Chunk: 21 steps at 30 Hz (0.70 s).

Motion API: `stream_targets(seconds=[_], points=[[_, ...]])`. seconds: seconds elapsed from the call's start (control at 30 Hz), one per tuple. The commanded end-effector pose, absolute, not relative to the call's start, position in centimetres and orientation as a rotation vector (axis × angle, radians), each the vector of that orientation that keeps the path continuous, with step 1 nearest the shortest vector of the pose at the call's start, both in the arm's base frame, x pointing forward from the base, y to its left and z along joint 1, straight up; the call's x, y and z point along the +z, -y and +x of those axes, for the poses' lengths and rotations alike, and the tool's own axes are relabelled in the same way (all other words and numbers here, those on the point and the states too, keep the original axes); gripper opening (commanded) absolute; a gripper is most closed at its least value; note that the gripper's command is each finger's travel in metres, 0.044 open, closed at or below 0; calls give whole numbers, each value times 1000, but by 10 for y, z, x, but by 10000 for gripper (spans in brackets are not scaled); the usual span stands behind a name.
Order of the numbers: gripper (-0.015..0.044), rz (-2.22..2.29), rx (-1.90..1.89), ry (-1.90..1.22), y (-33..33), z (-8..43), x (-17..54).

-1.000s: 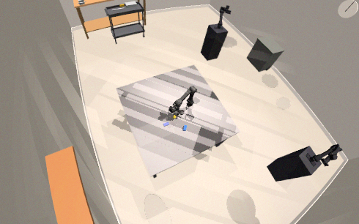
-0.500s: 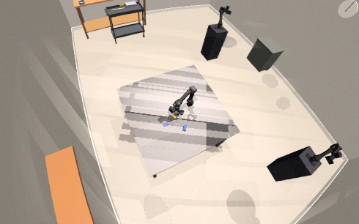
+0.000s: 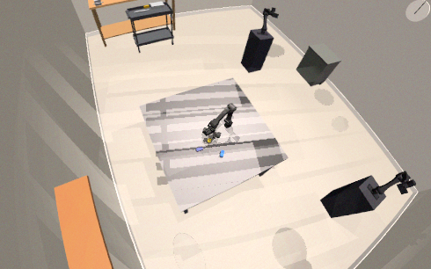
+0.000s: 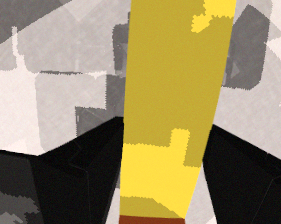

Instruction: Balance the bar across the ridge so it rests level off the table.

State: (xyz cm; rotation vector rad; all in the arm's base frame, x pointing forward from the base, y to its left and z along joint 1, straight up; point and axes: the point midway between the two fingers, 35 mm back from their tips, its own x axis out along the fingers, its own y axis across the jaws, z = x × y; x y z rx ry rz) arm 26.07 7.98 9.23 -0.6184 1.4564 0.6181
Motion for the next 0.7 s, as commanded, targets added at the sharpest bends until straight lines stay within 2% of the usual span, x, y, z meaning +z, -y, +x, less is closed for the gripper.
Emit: stream_targets(seconds=[0.0, 0.67], points=[[0, -622, 618, -1457, -79, 261, 91], [0, -622, 618, -1457, -80, 261, 89]])
